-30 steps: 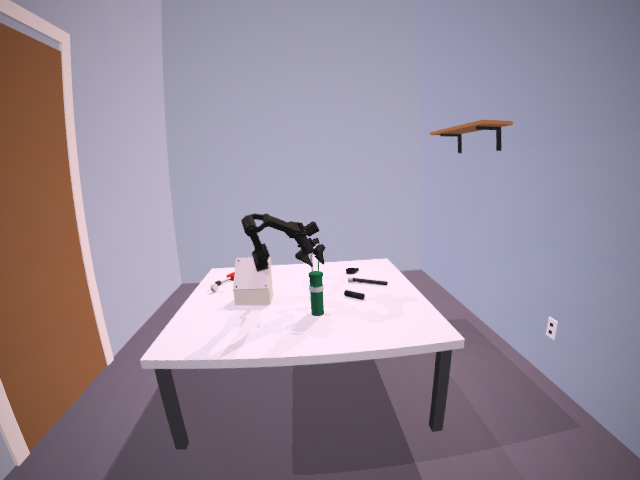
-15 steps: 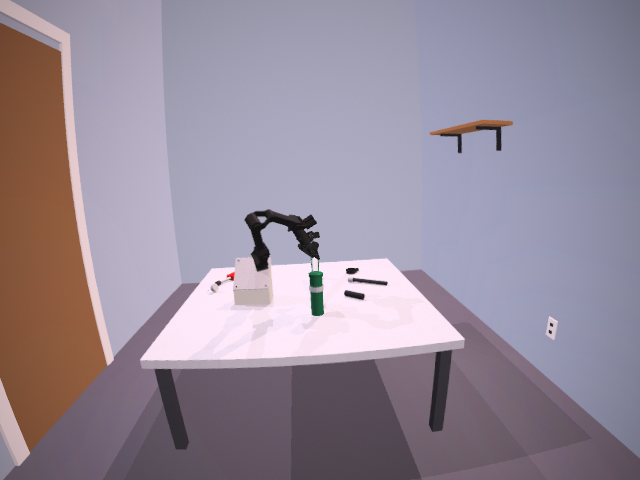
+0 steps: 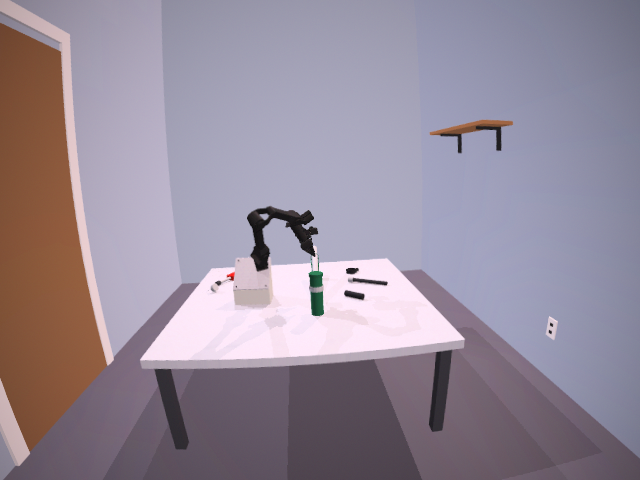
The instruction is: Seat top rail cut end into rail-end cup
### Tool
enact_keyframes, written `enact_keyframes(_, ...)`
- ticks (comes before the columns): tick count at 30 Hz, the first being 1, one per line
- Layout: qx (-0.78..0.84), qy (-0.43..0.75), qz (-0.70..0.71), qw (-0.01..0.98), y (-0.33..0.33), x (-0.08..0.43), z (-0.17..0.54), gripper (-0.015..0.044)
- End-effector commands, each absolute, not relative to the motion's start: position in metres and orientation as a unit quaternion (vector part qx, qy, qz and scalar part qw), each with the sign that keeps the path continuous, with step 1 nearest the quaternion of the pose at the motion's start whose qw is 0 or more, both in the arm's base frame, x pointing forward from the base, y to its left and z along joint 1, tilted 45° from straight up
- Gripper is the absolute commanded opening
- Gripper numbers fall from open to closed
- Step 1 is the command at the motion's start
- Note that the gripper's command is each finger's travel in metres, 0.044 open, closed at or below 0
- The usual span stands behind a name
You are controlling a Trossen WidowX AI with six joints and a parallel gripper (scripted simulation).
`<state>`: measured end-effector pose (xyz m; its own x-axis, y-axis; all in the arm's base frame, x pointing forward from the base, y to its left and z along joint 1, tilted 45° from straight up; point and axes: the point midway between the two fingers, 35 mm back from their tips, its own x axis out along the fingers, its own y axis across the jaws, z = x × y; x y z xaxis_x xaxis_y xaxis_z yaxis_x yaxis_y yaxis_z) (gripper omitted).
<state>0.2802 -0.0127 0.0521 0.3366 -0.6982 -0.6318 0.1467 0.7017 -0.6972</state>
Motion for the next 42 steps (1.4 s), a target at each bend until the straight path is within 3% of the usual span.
enact_keyframes(1, -0.284, 0.515, -0.272, 0.761, -0.014, 0.28, 0.05, 0.044)
enact_keyframes(11, -0.508, 0.691, -0.013, 0.514, -0.046, 0.285, 0.011, 0.044)
enact_keyframes(18, -0.566, 0.727, 0.23, 0.314, -0.07, 0.28, -0.019, 0.044)
enact_keyframes(42, -0.566, 0.727, 0.237, 0.309, -0.076, 0.279, -0.025, 0.044)
